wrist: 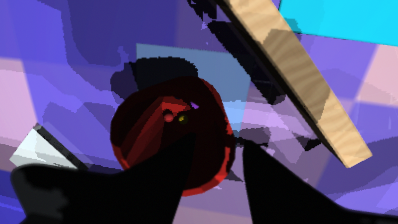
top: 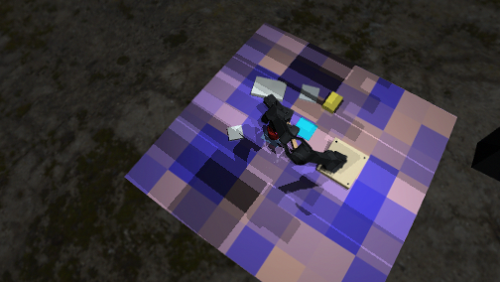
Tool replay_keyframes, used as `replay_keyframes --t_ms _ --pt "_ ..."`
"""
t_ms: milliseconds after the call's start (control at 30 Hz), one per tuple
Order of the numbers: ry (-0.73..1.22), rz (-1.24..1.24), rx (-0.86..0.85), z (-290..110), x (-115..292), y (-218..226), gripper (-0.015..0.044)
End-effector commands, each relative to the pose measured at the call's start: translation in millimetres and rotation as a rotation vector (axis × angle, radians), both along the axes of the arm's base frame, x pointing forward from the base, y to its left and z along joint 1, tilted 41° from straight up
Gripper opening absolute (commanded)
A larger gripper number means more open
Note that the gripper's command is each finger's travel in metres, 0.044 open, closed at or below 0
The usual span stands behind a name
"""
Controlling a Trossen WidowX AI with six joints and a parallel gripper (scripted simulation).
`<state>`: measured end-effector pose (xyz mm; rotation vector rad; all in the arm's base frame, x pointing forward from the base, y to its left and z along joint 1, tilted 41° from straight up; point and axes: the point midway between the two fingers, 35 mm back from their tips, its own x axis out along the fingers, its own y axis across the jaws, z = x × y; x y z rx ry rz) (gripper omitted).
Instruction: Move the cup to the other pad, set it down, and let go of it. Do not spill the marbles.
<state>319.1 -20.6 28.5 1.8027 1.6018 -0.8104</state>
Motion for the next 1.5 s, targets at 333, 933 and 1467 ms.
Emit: replay_keyframes --t_ms 333,933,1467 --pt "0.009 0.003 0.009 -18 -1 18 0.0148" --pt "0.005 0.003 0.005 -20 -1 18 0.0023" --pt "0.008 0.003 0.004 3 -2 -3 0.0000"
